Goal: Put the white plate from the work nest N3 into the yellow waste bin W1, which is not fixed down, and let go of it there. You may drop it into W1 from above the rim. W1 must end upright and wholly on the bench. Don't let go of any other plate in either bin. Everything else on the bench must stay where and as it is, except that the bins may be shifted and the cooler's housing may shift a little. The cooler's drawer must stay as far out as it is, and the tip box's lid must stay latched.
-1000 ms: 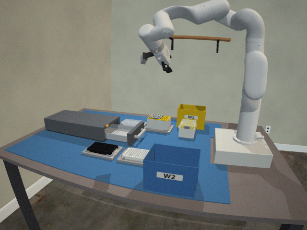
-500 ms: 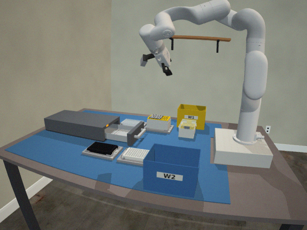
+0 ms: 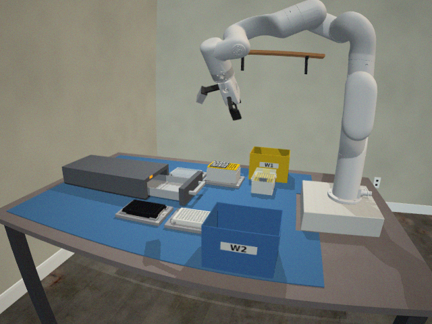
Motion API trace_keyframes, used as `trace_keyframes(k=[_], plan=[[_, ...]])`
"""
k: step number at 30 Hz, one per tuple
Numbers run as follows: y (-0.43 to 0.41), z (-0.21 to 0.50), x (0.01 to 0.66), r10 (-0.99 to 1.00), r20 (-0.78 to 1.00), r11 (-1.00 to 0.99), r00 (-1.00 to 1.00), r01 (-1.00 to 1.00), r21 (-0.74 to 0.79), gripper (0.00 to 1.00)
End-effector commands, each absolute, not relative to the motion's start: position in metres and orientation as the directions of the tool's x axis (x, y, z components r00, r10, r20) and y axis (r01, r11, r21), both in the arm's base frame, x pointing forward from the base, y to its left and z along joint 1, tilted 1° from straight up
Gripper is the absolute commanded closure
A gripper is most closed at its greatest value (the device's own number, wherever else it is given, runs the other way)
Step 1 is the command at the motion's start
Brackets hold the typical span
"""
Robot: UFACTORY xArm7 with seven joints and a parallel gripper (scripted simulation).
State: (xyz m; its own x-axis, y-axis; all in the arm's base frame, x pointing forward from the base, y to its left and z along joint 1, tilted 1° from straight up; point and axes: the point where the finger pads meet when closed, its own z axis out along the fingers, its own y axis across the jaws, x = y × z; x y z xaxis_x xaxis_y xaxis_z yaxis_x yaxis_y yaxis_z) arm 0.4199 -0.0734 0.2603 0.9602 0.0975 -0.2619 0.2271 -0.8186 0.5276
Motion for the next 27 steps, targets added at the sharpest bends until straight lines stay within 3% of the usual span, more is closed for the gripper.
trace_keyframes(k=[1, 27], plan=[[-0.063, 0.249, 0.419, 0.114, -0.244, -0.853, 0.963, 0.221, 0.473, 0.0], [0.016, 0.194, 0.432, 0.048, 0.011, -0.999, 0.999, 0.049, -0.024, 0.0]])
